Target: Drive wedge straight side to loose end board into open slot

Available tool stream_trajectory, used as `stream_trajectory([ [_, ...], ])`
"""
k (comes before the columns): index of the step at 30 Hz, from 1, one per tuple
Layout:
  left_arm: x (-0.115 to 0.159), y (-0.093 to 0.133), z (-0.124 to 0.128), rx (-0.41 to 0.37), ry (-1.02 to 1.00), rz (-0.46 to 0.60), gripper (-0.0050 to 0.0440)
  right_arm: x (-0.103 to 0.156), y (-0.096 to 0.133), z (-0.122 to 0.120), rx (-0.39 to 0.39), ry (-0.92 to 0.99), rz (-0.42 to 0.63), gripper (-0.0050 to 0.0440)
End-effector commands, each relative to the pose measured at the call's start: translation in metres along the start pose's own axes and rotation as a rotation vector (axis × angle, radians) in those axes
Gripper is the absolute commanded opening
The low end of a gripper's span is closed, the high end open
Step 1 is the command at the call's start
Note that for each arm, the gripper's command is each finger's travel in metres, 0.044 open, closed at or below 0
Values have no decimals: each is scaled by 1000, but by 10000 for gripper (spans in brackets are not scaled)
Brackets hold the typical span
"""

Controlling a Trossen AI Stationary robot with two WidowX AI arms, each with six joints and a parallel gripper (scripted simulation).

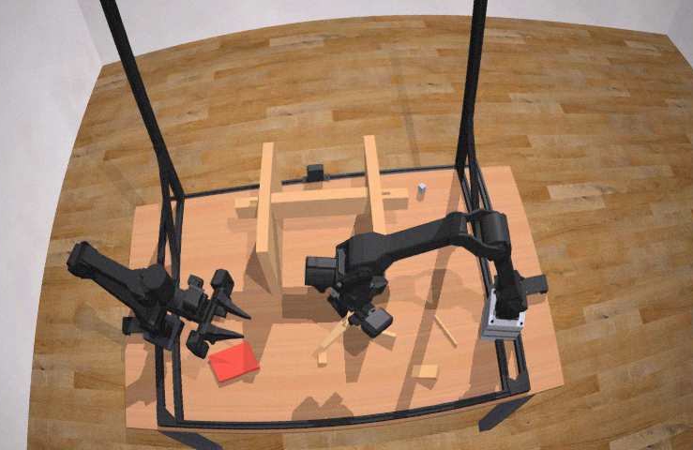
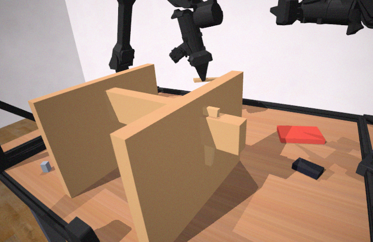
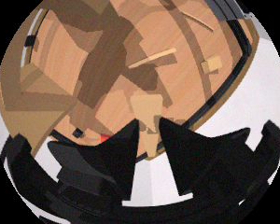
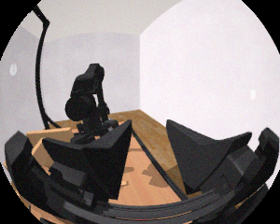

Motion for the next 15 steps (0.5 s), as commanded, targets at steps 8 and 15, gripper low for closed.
stream_trajectory([
  [8,-71,18,-73,-114,-480,27,0,0,0,0,-2,3,0,192],
  [15,-99,14,-99,-152,-656,54,0,0,0,0,-2,3,0,192],
])
Point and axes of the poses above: on each arm, the point midway between the two fingers, 35 mm back from their tips, its own y axis back along the fingers, its own z axis across the jaws, x = y × z, the point moved 9 cm from there along y, back along the fingers, and after that the axes turned 2 degrees about y, right-handed, at the moved point
